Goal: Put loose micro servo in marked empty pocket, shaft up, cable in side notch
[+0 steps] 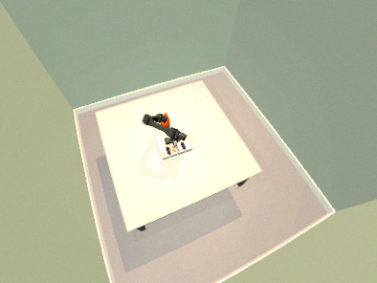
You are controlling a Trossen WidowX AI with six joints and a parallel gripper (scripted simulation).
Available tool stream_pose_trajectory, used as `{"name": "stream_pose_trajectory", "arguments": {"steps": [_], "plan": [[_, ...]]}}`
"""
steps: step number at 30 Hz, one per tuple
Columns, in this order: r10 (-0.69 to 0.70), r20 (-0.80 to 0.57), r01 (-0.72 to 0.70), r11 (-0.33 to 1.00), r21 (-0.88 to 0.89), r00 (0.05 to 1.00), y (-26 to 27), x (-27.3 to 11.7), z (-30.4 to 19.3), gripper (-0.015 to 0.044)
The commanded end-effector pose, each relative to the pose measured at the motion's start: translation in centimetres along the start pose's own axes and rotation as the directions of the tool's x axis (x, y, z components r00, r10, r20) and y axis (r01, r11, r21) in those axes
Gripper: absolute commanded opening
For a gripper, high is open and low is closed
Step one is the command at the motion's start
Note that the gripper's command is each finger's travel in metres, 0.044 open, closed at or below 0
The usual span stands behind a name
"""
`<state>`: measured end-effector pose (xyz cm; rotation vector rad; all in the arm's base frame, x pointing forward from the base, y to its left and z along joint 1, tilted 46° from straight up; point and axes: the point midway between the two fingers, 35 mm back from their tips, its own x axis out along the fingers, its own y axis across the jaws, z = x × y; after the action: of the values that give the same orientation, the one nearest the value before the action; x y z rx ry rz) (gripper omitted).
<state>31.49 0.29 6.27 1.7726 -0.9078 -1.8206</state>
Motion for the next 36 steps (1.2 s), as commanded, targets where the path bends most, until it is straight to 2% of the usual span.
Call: {"name": "stream_pose_trajectory", "arguments": {"steps": [1, 7, 36], "plan": [[-0.001, -0.014, 0.001, 1.000, 0.001, 1.000, 0.1, -0.4, -1.7, 0.0000], [0.000, -0.015, 0.000, 1.000, 0.002, 1.000, 0.1, -0.4, -3.2, 0.0000], [0.001, -0.015, 0.000, 1.000, 0.002, 1.000, 0.2, 1.7, -3.4, 0.0000]]}}
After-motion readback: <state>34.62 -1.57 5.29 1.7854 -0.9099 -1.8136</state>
